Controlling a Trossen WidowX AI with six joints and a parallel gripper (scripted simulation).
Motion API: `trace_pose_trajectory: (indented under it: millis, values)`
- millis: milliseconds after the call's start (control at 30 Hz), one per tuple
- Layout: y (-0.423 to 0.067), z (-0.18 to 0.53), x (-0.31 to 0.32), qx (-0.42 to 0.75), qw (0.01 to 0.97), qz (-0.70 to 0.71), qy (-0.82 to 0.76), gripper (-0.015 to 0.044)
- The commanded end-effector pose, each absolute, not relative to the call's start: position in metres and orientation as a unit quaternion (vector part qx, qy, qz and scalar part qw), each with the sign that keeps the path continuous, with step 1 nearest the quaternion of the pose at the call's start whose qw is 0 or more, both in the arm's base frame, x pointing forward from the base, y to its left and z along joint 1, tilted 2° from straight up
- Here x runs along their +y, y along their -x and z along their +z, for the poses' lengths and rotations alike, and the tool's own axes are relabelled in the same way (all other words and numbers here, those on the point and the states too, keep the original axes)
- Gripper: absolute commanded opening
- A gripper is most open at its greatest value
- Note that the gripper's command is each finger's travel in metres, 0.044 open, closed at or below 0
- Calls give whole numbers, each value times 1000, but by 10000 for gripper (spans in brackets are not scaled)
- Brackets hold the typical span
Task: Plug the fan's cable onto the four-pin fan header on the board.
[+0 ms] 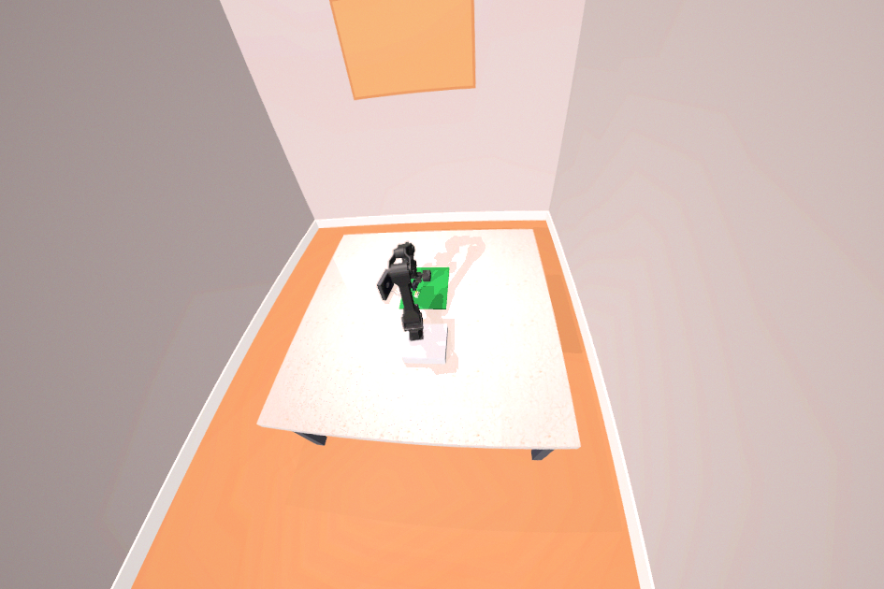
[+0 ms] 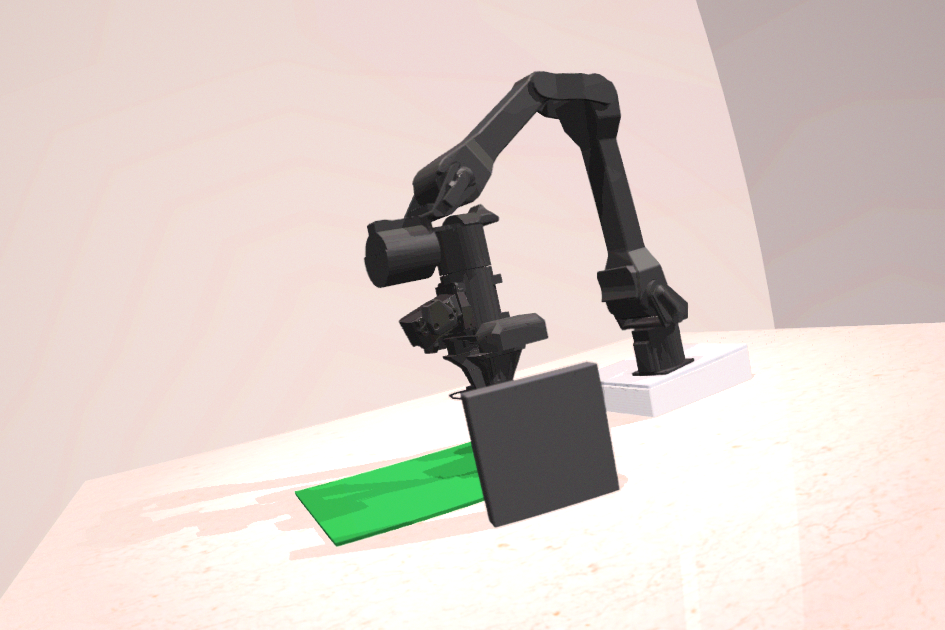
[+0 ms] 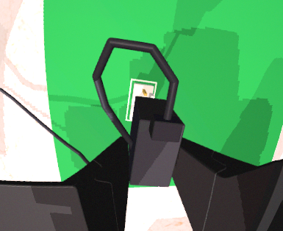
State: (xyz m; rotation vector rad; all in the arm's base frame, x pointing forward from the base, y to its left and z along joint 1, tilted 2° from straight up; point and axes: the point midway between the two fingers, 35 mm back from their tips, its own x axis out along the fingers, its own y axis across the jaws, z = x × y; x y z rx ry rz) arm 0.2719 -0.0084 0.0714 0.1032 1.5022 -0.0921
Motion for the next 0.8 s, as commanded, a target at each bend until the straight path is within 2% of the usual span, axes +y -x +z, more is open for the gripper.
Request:
trace_pose_trajectory:
  millis: [0, 767]
  values:
    - [-270, 63, -9, 685, 726, -41, -43, 0]
    - [-273, 48, -10, 684, 726, -51, -53, 0]
